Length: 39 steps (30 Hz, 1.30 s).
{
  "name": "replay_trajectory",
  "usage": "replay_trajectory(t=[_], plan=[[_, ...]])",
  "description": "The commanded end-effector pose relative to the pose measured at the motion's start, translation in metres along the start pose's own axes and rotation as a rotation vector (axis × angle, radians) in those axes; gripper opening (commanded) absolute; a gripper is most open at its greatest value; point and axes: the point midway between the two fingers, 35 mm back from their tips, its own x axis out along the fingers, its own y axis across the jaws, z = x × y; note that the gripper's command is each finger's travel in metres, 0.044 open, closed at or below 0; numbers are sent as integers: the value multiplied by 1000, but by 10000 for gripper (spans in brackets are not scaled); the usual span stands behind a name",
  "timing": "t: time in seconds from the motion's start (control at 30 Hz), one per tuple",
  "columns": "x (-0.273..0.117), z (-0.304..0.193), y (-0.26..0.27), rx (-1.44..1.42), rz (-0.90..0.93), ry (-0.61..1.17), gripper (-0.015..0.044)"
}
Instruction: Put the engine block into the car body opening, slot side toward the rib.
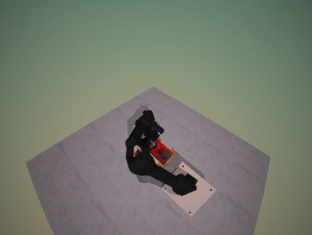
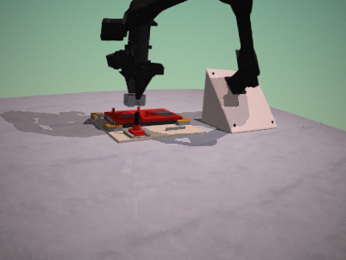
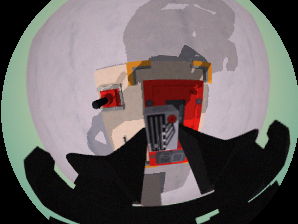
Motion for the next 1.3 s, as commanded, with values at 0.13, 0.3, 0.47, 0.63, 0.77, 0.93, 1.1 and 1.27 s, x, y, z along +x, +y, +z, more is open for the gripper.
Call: replay_trajectory(t=[0.13,0.3,0.47,0.63,0.77,0.93,1.1,1.27], plan=[[9,-3,-24,34,-4,-4,0],[13,-4,-33,49,-3,-5,0],[13,-4,-33,51,-3,-5,131],[13,-4,-33,48,-3,-5,160],[13,-4,-33,48,-3,-5,160],[13,-4,-33,48,-3,-5,160],[13,-3,-34,47,-3,-5,160],[13,-3,-34,47,-3,-5,160]])
